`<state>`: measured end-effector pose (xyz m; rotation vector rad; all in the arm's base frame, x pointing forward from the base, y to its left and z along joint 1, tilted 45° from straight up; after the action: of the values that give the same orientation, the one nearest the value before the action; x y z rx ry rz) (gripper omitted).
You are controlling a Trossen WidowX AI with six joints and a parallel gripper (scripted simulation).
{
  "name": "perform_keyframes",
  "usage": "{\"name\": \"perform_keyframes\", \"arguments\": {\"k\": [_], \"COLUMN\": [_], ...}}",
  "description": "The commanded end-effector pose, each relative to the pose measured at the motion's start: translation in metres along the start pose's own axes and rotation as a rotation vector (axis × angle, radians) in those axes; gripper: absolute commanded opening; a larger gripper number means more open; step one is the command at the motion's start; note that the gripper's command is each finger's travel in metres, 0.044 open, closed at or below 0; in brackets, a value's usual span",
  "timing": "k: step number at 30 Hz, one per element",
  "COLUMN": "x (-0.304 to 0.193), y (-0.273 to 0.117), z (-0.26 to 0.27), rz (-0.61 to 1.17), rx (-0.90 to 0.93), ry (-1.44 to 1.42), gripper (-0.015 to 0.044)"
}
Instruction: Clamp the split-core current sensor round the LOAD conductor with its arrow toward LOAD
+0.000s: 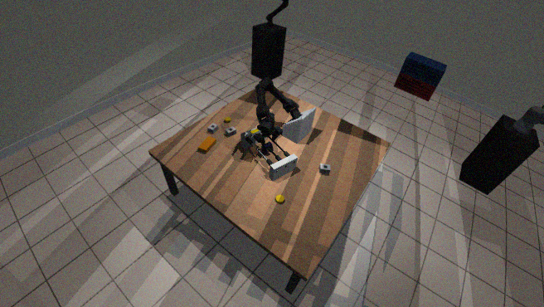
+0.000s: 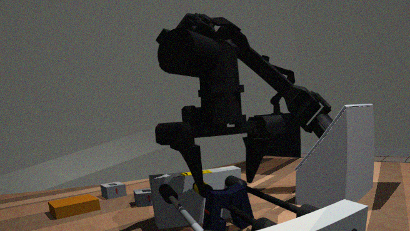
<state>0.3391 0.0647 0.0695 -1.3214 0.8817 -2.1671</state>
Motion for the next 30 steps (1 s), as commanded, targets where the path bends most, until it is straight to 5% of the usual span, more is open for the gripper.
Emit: {"name": "perform_keyframes", "arguments": {"k": [1,30], "x": [0.0,-0.001], "y": [0.0,0.056], "z": [0.0,0.004], "rz": [0.0,-0.018], "rx": [-0.001,-0.044], "ry": [0.002,-0.006], "gripper": [0.044,0.044]}}
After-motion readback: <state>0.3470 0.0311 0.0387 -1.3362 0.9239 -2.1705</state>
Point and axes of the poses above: the point midway between the two fingers, 35 mm back from their tips, its own y axis out along the fingers, its own z axis across the jaws, x = y × z, the point moved 8 cm from there along -y, back along the fingers, and after that the axes turned 10 degrees about y, right-handed, at the moved point
